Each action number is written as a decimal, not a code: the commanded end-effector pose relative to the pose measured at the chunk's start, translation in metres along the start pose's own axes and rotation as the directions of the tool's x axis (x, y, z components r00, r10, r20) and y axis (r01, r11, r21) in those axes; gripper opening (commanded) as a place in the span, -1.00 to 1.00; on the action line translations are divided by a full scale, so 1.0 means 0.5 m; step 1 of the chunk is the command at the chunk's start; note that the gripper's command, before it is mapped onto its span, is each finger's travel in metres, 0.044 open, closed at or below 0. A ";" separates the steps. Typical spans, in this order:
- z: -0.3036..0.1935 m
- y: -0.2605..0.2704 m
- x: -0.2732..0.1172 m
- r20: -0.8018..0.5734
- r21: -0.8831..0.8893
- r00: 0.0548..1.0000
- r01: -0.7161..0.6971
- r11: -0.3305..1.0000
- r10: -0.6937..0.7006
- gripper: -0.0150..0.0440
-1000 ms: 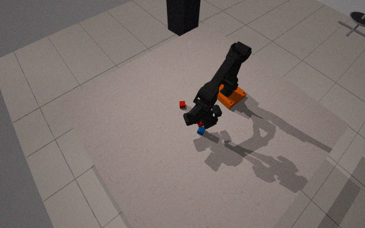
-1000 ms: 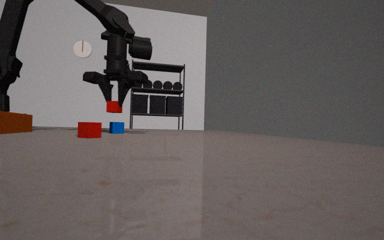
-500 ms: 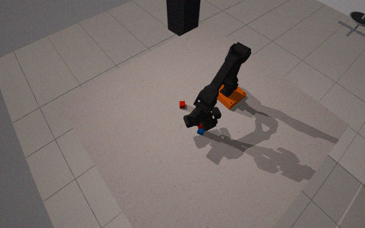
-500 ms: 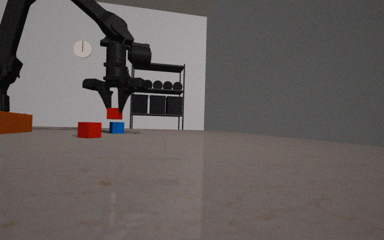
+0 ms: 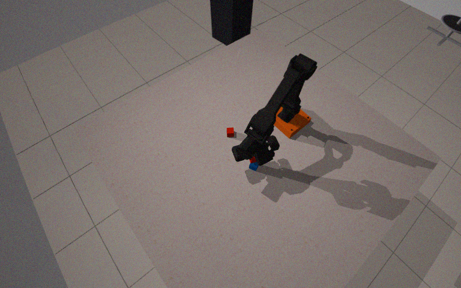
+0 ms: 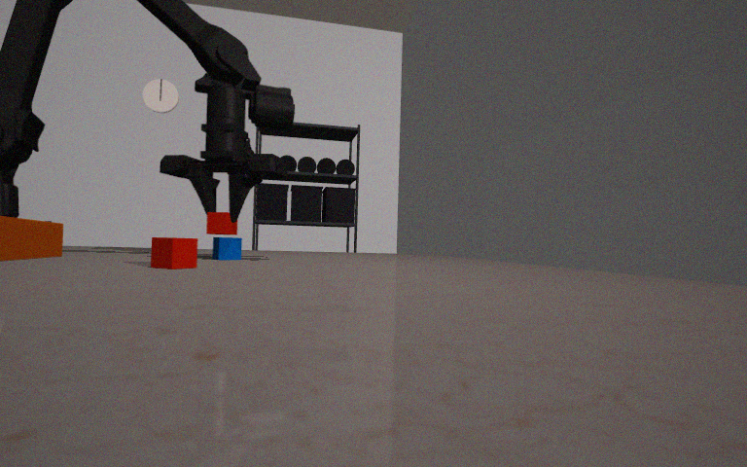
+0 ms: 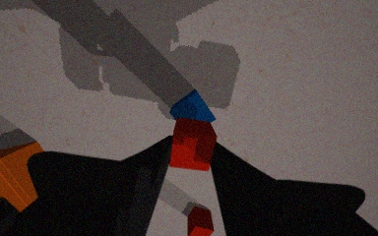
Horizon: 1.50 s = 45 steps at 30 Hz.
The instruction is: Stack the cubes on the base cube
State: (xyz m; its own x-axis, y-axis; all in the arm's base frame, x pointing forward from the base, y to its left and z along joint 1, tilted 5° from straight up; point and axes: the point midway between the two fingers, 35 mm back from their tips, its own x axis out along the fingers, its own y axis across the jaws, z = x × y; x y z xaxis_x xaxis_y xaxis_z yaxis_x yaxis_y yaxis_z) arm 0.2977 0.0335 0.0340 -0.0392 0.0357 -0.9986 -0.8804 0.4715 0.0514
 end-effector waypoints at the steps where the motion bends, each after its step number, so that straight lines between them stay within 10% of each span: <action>1: 0.001 0.001 0.004 0.001 0.000 1.000 -0.007 1.000 0.007 -0.14; 36: 0.001 0.001 0.007 0.001 0.004 1.000 -0.007 1.000 0.007 -0.14; 45: 0.001 0.001 0.007 0.001 0.004 1.000 -0.007 1.000 0.007 0.20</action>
State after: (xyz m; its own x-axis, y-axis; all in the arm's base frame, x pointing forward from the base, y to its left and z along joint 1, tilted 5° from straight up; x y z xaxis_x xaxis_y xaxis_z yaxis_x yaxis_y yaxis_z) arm 0.2975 0.0336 0.0323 -0.0400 0.0358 -0.9986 -0.8801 0.4719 0.0522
